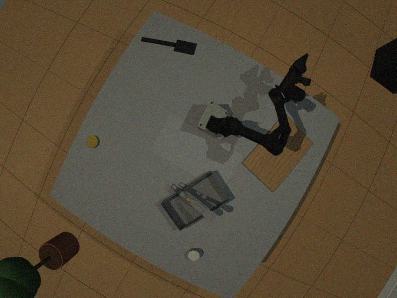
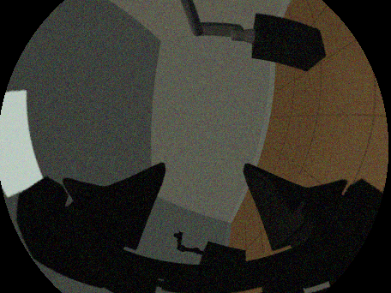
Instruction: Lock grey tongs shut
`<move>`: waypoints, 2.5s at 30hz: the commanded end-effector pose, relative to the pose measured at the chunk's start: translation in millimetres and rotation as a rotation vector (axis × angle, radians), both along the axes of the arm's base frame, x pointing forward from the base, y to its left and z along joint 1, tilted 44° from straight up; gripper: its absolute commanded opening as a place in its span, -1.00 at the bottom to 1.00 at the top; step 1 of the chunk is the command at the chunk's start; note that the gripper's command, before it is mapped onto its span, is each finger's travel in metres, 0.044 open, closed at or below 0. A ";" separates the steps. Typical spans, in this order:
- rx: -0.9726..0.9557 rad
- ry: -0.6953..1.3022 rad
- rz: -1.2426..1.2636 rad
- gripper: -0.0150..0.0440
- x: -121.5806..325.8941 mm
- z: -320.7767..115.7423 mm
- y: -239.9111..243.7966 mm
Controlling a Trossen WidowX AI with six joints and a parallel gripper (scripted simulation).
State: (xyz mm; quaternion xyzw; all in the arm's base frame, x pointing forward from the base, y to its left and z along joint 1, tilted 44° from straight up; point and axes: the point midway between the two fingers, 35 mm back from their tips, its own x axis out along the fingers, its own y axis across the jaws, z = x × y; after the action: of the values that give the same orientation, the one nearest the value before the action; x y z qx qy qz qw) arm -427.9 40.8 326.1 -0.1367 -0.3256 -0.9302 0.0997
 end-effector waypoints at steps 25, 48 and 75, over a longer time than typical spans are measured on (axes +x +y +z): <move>-0.077 -0.037 -0.611 -1.00 105.8 44.9 232.8; -0.203 -0.059 -1.367 -1.00 379.4 84.2 361.2; -0.690 -0.218 -2.171 -1.00 726.9 5.2 267.0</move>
State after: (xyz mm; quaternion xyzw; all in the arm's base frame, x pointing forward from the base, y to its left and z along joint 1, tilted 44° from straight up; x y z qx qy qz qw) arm 270.4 330.6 341.0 -0.2824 -0.2707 -0.4341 -0.8115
